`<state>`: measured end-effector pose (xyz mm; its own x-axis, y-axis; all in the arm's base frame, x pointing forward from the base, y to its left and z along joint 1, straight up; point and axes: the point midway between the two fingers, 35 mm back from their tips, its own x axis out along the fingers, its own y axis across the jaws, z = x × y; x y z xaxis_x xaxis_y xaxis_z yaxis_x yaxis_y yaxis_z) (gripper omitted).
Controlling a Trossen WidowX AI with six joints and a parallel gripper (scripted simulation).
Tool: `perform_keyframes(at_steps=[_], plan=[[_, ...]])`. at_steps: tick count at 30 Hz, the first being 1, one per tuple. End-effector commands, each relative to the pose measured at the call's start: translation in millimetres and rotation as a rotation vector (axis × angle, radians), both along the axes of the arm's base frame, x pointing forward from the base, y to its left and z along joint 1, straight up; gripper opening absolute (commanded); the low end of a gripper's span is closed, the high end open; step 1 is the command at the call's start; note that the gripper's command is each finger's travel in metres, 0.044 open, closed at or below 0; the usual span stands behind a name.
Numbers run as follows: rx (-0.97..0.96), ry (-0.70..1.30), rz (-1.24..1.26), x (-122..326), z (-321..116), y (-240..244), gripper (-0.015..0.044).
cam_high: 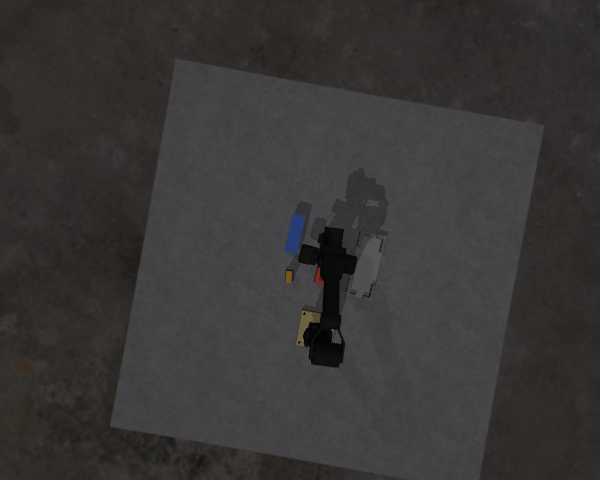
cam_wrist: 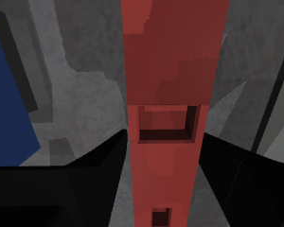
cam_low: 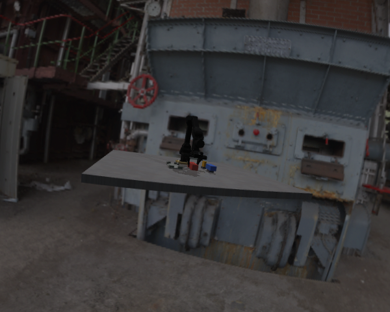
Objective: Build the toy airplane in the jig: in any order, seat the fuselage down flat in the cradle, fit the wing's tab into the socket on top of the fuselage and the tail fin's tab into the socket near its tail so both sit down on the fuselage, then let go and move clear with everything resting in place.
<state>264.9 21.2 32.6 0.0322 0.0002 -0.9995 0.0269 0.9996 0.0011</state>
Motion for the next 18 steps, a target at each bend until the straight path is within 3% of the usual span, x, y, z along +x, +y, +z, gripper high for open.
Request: perform_keyframes(at_steps=[1, 7, 13, 18], plan=[[-0.002, 0.002, -0.005, -0.7, -1.0, -0.5, 0.0197], [-0.002, 0.002, -0.005, -0.7, -1.0, -0.5, 0.0157], [0.002, -0.018, 0.005, 4.6, 2.8, -2.8, 0.0], [0.004, -0.034, 0.013, 9.4, 9.5, -4.7, 0.0]])
